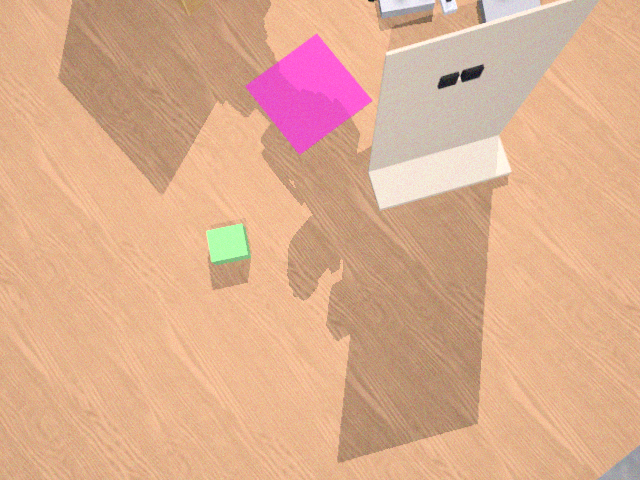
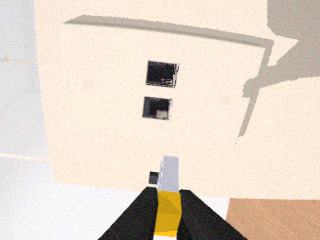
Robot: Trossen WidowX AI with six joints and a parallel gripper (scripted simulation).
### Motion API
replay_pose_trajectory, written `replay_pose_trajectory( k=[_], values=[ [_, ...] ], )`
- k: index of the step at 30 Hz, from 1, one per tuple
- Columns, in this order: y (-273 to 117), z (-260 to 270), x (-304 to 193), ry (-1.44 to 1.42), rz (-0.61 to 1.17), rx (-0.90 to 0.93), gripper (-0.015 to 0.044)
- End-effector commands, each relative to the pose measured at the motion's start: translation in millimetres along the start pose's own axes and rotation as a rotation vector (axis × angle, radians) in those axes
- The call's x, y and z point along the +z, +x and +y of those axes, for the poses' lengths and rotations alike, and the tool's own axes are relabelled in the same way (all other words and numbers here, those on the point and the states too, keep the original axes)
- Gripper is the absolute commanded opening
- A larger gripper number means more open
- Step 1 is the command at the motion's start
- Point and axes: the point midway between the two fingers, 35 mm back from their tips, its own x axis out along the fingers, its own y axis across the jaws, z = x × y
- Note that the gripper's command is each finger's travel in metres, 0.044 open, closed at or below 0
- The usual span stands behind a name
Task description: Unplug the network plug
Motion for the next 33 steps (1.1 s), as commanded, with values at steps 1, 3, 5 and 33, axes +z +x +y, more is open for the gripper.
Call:
replay_pose_trajectory(
  k=[1, 3, 5, 33],
  values=[
    [-1, 7, -2, 0.000, 0.008, 0.006, 0.0000],
    [-1, 11, -2, 0.000, 0.008, 0.006, 0.0000],
    [-2, 15, -3, 0.000, 0.007, 0.006, 0.0000],
    [-22, 60, -5, 0.000, 0.005, 0.009, 0.0000]
  ],
)
